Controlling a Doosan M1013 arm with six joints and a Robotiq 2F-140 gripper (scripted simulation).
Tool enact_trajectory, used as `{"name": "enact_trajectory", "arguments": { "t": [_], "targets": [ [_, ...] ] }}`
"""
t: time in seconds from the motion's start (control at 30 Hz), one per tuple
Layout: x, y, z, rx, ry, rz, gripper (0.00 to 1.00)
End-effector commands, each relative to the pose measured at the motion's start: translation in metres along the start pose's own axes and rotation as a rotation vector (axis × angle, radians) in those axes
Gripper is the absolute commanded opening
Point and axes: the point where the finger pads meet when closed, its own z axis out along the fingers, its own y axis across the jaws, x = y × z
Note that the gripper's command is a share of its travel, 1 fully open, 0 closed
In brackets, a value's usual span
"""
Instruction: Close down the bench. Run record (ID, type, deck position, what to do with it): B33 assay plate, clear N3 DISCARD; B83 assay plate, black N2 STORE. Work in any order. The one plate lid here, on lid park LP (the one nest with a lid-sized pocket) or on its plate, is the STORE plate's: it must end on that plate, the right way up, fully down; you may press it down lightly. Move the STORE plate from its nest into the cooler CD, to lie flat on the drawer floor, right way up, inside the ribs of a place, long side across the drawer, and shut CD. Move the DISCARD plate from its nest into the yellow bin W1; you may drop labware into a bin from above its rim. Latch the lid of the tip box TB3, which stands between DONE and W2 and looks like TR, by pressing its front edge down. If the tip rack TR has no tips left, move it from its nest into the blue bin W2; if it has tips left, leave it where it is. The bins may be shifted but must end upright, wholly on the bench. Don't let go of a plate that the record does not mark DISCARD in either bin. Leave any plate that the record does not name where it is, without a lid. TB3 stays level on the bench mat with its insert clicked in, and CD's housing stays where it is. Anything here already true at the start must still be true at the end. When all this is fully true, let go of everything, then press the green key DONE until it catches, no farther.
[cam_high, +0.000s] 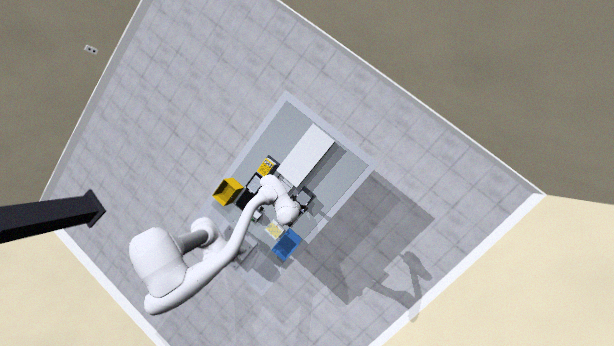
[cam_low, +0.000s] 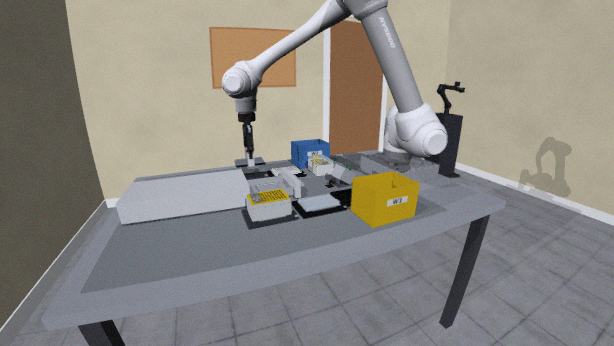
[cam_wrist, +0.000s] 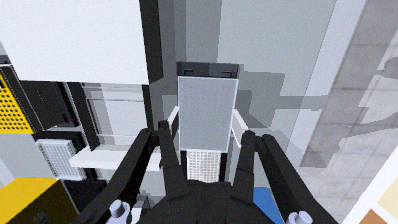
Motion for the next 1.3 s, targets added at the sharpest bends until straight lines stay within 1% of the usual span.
{"name": "enact_trajectory", "arguments": {
  "t": [0.0, 1.27],
  "targets": [
    [0.000, 0.000, -0.005, 0.000, 0.000, 0.000, 0.00],
    [0.000, 0.000, -0.050, 0.000, 0.000, 0.000, 0.00]
  ]
}}
